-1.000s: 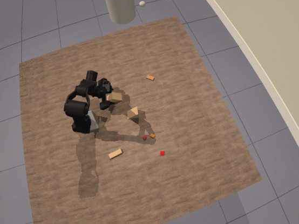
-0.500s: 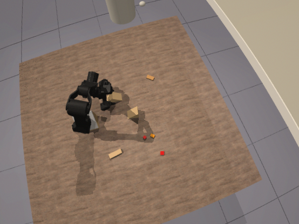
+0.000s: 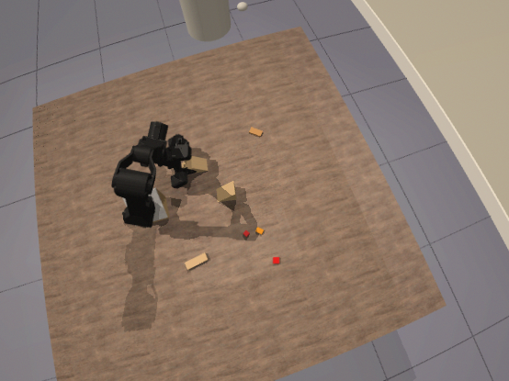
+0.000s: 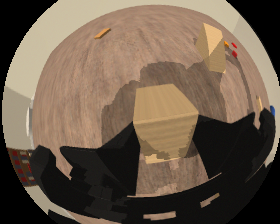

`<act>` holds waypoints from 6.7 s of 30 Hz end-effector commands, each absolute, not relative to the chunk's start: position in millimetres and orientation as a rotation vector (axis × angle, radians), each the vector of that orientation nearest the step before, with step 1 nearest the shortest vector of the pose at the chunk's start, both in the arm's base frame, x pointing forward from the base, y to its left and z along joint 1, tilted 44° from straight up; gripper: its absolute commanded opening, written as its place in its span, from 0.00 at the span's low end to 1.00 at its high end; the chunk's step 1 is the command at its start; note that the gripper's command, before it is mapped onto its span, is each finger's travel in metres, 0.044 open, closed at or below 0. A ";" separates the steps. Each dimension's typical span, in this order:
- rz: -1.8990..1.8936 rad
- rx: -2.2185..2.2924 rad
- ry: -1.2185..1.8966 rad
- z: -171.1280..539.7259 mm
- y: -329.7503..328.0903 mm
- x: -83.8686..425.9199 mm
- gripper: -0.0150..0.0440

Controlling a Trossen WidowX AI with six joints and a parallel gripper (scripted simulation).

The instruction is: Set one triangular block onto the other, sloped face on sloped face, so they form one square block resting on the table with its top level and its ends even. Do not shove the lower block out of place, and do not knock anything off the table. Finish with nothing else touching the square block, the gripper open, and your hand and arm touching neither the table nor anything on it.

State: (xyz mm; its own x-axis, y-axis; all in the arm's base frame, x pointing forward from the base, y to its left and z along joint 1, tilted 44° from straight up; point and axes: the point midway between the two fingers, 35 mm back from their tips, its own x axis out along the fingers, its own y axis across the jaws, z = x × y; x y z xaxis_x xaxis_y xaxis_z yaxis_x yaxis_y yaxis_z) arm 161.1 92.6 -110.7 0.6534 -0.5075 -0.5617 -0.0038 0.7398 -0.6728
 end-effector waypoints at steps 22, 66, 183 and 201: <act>-0.310 -0.691 0.823 -52.1 152.4 153.6 0.25; 0.259 -1.758 1.163 -40.6 158.9 155.6 0.25; 2.129 -2.891 0.924 43.0 56.3 237.1 0.25; 2.136 -2.889 0.917 24.3 44.0 246.7 0.25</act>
State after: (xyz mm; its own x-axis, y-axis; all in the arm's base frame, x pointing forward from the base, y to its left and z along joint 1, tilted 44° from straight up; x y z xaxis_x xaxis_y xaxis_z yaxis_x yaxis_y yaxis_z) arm 246.9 44.5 24.7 0.2745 -0.6640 -0.6956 -0.0498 -0.7322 0.6793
